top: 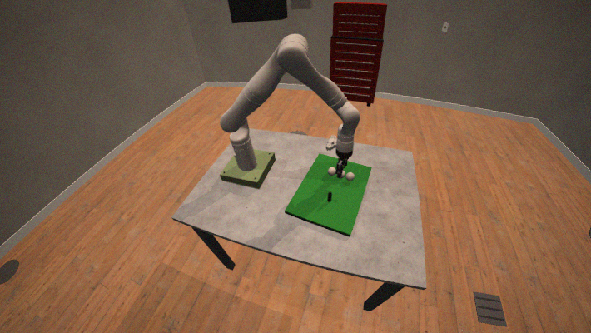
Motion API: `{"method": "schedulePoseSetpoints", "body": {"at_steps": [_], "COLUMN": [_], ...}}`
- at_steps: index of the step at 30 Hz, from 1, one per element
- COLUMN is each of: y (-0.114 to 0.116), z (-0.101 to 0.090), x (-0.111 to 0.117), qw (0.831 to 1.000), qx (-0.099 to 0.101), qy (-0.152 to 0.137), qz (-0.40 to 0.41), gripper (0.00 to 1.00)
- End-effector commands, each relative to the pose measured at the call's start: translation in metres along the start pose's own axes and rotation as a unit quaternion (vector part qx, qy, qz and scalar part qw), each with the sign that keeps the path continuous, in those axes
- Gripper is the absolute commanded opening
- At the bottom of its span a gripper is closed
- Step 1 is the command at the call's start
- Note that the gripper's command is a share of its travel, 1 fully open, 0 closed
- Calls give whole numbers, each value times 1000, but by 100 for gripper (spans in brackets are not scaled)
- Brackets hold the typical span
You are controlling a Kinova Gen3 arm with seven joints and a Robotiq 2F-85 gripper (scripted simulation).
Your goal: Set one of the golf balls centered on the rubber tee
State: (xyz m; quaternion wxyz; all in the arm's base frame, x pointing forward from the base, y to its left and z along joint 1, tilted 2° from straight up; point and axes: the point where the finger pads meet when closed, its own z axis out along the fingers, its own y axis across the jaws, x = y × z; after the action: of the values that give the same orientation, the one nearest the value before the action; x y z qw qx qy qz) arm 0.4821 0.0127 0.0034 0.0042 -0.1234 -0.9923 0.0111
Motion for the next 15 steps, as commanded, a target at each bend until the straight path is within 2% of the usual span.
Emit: {"method": "schedulePoseSetpoints", "body": {"at_steps": [1,15], "y": [2,3], "z": [24,26], "x": [7,6], "qw": [1000,1000], "qx": [2,1], "qy": [8,9], "qz": [-2,-2], "gripper": [100,100]}}
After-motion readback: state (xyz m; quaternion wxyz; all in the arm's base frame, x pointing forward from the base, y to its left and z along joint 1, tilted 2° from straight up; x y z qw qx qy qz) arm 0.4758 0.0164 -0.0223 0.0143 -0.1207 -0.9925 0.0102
